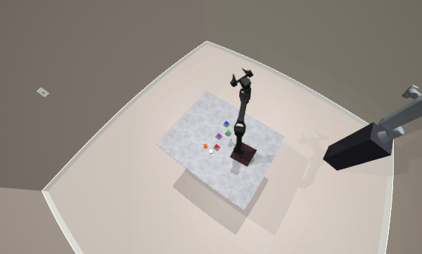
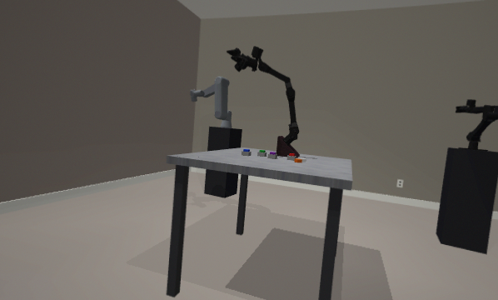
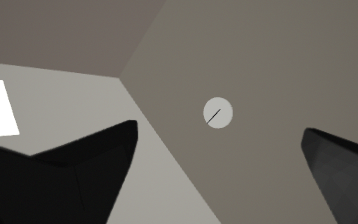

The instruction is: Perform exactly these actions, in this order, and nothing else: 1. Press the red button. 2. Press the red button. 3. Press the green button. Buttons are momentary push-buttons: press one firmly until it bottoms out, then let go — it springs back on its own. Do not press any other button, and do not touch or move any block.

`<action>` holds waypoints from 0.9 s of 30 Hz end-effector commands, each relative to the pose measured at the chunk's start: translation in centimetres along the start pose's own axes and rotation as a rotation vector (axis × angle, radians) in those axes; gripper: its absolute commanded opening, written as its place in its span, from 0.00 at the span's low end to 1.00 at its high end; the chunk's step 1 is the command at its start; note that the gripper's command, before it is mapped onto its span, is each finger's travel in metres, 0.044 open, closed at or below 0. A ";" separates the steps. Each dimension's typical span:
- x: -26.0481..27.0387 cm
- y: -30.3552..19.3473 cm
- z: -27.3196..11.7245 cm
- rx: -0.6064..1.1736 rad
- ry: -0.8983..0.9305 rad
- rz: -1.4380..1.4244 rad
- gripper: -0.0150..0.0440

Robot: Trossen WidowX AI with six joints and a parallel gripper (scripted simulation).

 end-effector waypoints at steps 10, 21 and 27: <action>-13.5 4.4 -0.1 -0.210 -0.300 -0.600 0.93; -26.2 10.4 -5.4 -0.240 -0.762 -1.222 0.93; -31.5 13.6 -9.8 -0.160 -1.034 -1.506 0.93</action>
Point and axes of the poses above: the point midway between the two fingers, 35 mm back from their tips, its own z axis out along the fingers, its own x axis across the jaws, y = z × x, the point moved 3 cm from there along -z, back along the fingers, and after that the axes turned 12 degrees about z, right-handed, at the moved point
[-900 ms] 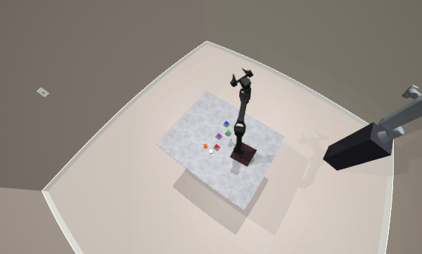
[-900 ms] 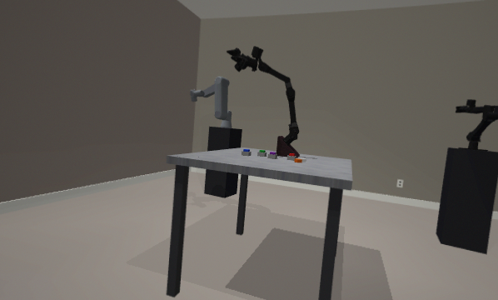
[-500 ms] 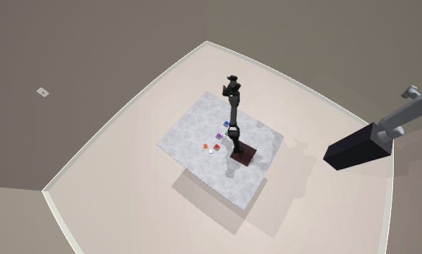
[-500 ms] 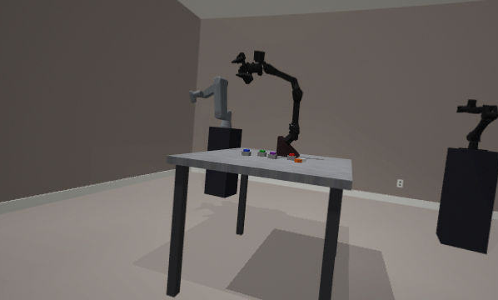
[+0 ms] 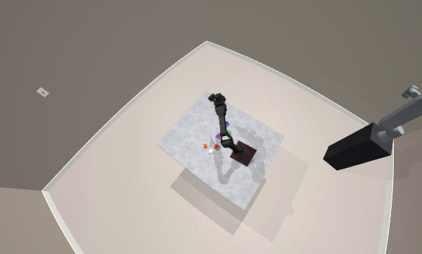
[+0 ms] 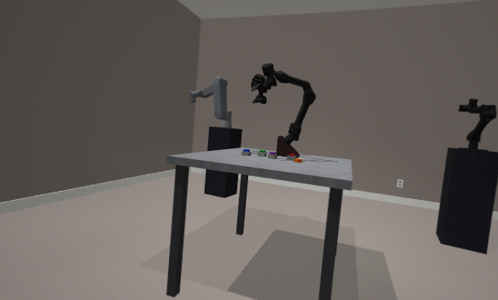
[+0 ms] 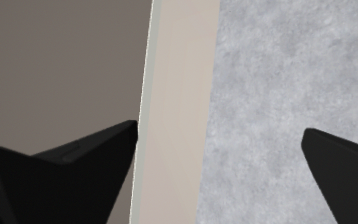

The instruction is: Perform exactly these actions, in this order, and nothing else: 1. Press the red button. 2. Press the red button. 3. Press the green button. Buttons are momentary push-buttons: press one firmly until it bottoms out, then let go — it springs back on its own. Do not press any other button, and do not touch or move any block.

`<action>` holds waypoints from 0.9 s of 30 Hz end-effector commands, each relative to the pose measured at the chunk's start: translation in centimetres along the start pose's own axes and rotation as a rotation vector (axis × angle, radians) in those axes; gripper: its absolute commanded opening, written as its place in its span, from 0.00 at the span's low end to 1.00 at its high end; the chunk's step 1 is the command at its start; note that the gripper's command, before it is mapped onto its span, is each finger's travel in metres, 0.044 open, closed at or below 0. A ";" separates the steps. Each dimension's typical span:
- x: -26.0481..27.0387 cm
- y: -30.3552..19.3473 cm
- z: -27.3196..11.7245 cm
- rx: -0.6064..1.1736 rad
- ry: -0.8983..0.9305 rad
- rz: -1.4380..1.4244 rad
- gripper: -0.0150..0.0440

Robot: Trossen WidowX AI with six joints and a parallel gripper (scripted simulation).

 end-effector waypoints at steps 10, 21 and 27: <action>-14.6 -10.9 -0.4 0.312 -0.375 -0.833 0.93; -26.3 -15.6 -4.2 0.746 -0.528 -1.422 0.93; -28.6 -16.2 -5.3 0.852 -0.539 -1.528 0.93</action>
Point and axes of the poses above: the point midway between the two fingers, 35 mm back from their tips, its own z axis out along the fingers, its own x axis across the jaws, y = z × x, the point moved 3 cm from there along -z, back along the fingers, and after that the axes turned 12 degrees about z, right-handed, at the moved point
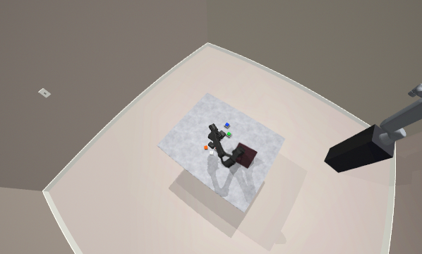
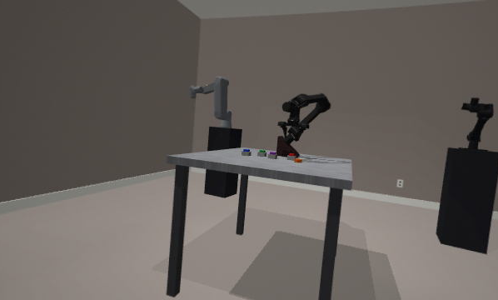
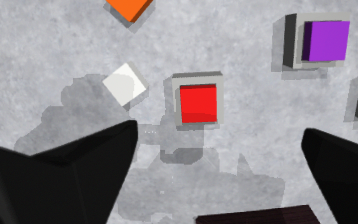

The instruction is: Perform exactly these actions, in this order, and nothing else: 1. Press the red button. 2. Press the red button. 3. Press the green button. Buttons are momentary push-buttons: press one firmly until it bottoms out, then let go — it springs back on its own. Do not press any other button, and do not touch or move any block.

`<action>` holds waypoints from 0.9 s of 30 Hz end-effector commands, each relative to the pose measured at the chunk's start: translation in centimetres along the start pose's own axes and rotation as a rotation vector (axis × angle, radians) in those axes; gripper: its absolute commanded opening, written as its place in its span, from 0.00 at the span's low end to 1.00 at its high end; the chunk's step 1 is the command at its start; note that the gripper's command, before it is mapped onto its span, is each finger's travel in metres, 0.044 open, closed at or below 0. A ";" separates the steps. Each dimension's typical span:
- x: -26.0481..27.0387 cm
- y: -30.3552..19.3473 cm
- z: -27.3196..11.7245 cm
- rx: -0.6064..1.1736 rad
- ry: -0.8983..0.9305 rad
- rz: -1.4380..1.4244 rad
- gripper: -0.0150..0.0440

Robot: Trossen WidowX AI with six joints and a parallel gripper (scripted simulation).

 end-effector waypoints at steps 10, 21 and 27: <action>0.4 -1.8 5.8 0.040 0.007 -0.088 0.71; 0.4 -1.9 6.8 0.041 0.009 -0.089 0.29; 0.4 -1.9 6.8 0.041 0.009 -0.089 0.29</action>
Point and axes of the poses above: the point midway between the two fingers, 35 mm back from their tips, its own z axis out along the fingers, its own x axis across the jaws, y = z × x, the point moved 3 cm from there along -z, back along the fingers, and after that the axes turned 12 degrees about z, right-handed, at the moved point
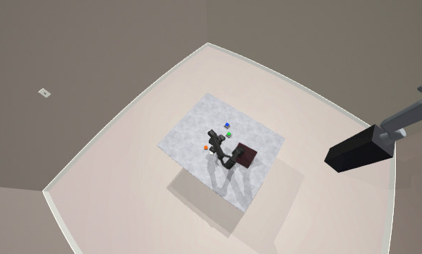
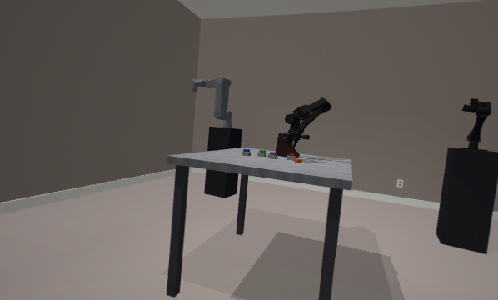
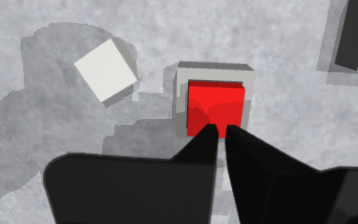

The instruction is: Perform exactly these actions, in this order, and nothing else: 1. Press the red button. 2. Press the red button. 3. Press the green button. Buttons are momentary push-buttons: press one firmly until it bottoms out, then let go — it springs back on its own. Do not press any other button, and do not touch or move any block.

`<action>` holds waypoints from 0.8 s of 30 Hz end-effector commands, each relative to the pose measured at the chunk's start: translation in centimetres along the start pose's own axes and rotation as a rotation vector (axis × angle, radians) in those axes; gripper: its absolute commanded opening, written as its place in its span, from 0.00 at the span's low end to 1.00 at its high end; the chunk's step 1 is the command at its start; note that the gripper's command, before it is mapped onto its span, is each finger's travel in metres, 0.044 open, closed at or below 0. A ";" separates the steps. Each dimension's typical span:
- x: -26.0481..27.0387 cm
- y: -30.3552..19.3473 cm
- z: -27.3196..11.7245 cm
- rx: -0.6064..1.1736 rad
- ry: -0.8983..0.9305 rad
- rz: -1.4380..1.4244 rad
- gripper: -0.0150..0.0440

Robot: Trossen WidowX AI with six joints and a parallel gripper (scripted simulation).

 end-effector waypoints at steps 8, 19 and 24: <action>0.0 0.0 1.0 0.001 0.003 0.004 0.29; 0.0 0.0 2.7 0.001 0.004 0.004 0.29; 0.0 -0.1 3.5 0.001 0.005 0.004 0.29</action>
Point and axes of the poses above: the point midway between the two fingers, 35 mm back from their tips, its own z axis out along the fingers, its own x axis across the jaws, y = z × x, the point moved 3 cm from there along -z, back along the fingers, and after that the axes turned 12 degrees about z, right-handed, at the moved point
